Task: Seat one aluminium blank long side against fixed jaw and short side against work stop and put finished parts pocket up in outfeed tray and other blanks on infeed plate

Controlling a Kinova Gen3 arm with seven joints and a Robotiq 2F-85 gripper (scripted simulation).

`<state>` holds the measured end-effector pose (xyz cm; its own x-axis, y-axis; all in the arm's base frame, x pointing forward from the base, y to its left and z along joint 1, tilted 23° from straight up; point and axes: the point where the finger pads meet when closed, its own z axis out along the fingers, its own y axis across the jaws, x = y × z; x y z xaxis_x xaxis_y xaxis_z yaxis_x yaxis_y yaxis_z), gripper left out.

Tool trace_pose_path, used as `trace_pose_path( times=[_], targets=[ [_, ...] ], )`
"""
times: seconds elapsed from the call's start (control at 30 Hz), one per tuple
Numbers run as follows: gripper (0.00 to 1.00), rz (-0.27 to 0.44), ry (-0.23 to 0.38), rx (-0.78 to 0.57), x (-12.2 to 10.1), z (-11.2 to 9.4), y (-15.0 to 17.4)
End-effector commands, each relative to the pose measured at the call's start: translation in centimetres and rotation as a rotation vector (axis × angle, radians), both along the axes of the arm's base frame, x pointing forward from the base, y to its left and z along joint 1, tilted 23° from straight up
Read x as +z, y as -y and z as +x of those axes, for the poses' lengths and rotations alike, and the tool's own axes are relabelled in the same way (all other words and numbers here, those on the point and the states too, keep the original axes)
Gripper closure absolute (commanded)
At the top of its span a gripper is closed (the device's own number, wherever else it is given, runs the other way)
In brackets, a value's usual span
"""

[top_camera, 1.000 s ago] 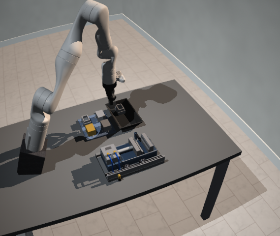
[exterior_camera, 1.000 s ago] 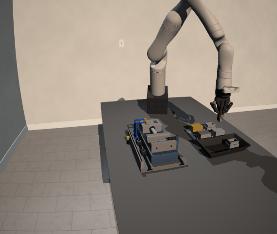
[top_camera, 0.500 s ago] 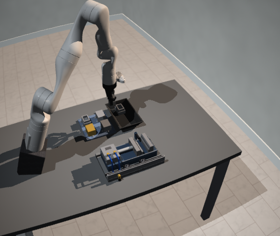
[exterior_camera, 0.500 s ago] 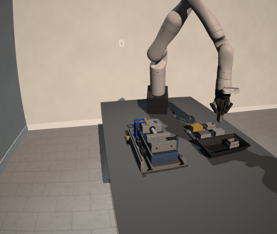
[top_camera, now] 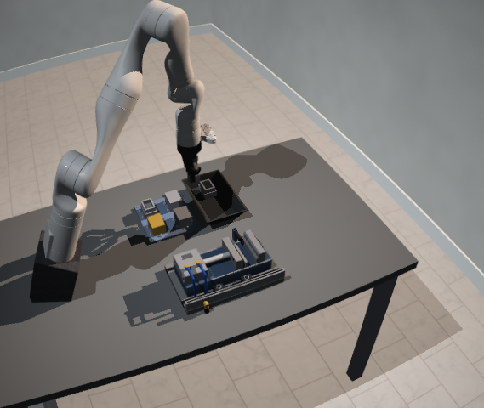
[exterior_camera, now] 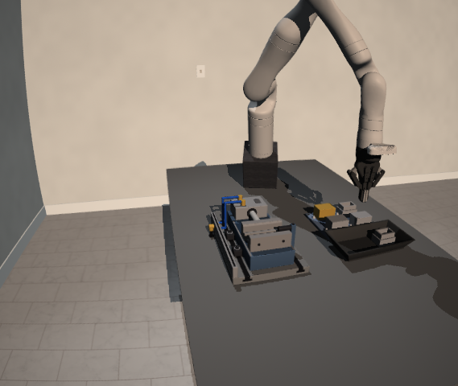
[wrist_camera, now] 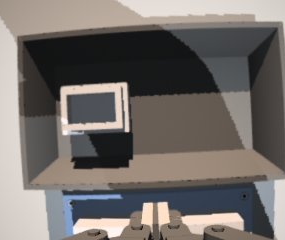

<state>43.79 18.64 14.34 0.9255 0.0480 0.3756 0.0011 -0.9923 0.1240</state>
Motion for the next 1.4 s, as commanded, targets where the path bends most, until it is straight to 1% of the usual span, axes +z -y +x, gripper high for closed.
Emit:
trace_pose_path(
  times=[0.0,0.7,1.03,1.1,1.37],
  targets=[
    [1.00,0.001,0.001,0.001,0.1,0.0,0.0],
    [1.00,0.001,0.001,0.001,0.3,-0.1,-0.1],
    [1.00,0.001,0.001,0.001,2.0,-0.8,-0.3],
    [1.00,0.001,0.001,0.001,2.0,-0.8,-0.3],
    [1.00,0.001,0.001,0.001,3.9,-1.6,-0.5]
  ],
)
